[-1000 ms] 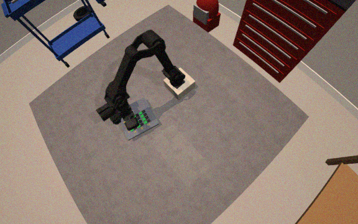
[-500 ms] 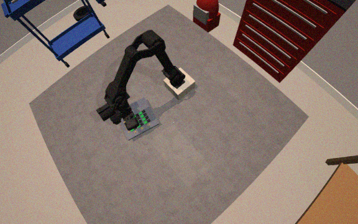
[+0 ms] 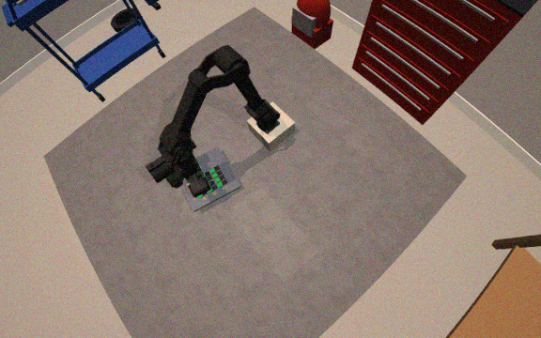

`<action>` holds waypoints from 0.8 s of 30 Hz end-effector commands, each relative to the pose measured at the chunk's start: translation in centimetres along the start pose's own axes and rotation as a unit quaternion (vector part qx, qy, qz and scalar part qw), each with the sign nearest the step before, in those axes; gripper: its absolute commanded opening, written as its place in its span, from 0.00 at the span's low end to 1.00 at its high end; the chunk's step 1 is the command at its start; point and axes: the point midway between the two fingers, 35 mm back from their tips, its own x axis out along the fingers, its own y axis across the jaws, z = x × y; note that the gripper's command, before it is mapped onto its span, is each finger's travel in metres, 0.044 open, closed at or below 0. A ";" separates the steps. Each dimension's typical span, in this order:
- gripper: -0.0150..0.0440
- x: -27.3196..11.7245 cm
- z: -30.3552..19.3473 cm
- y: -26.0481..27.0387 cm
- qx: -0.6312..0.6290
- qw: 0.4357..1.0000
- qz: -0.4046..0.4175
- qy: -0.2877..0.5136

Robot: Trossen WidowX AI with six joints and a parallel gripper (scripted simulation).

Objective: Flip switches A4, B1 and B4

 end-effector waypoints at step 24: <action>0.25 0.4 0.0 0.0 -0.002 1.000 -0.001 0.000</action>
